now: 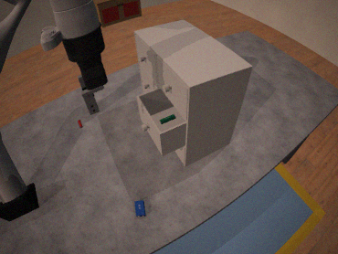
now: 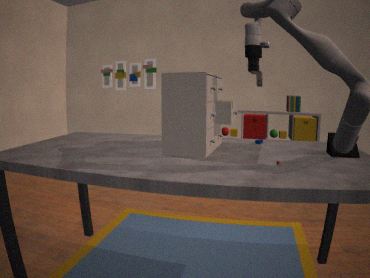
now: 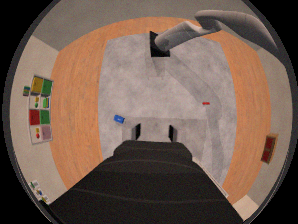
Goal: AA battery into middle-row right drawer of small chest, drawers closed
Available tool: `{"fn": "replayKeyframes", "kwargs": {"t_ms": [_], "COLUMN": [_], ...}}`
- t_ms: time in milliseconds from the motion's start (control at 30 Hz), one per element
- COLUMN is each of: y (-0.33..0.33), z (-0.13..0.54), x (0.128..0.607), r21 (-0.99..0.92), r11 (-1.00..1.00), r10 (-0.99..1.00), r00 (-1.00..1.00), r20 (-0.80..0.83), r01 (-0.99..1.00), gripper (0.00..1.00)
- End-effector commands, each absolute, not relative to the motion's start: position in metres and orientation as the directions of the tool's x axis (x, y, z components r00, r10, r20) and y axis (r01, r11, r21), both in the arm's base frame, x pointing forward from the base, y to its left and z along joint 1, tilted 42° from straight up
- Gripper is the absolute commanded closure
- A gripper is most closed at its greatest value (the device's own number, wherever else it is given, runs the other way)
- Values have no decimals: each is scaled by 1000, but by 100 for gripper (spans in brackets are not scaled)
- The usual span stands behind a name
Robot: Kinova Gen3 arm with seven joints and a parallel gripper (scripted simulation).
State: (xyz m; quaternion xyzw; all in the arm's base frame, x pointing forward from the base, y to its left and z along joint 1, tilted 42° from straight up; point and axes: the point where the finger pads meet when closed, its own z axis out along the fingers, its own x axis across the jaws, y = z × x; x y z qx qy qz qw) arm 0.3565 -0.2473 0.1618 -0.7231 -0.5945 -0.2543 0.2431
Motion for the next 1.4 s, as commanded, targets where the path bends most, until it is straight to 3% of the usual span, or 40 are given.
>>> {"fn": "replayKeyframes", "kwargs": {"t_ms": [0, 200, 500, 1367], "y": [-248, -248, -242, -240], "z": [162, 161, 140, 138], "x": [356, 353, 265, 267], "r21": [-48, -48, -44, -18], "r11": [-176, -176, -171, -193], "r10": [737, 737, 732, 732], "r00": [164, 164, 157, 156], "r20": [656, 656, 663, 663], "r01": [983, 983, 984, 981], "gripper": [0, 0, 0, 0]}}
